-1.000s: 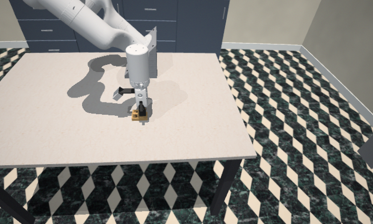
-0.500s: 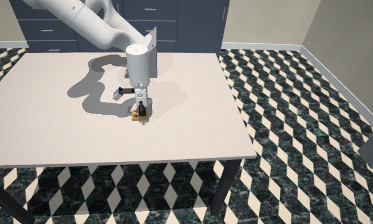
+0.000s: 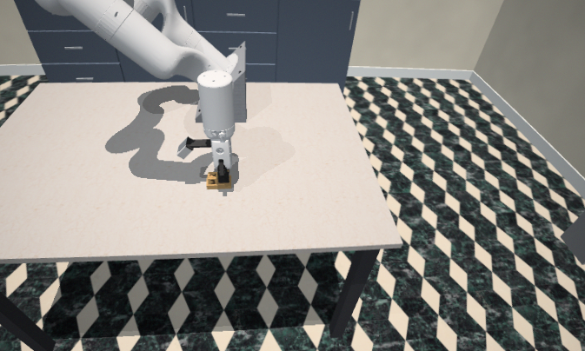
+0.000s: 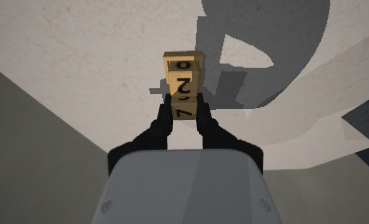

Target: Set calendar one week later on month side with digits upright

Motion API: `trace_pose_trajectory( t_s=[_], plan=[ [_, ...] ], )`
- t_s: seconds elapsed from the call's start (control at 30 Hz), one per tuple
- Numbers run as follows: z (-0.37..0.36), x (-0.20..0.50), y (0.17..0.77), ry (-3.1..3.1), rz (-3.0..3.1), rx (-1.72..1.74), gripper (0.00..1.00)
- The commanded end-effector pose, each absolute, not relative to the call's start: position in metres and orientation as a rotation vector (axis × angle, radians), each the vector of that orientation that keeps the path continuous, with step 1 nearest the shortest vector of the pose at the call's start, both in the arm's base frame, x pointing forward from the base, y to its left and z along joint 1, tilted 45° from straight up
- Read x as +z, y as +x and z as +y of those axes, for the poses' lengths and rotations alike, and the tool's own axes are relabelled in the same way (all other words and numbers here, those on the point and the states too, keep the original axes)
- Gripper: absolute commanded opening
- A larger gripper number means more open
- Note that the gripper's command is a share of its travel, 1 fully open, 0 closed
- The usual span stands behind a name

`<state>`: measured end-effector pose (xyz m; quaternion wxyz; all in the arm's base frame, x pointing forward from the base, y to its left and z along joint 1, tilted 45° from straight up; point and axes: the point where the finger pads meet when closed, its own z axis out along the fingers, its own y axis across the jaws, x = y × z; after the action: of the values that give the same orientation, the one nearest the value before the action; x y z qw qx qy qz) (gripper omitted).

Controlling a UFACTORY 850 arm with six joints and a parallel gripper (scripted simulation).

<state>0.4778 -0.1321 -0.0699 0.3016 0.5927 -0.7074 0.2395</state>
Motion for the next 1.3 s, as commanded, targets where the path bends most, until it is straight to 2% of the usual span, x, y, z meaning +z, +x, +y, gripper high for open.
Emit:
trace_pose_trajectory(
  t_s=[0.0, 1.27],
  plan=[
    [-0.1325, -0.0703, 0.4785, 1.573, -1.877, 0.637, 0.27],
    [-0.1363, -0.0742, 0.4777, 1.573, -1.877, 0.637, 0.27]
  ],
)
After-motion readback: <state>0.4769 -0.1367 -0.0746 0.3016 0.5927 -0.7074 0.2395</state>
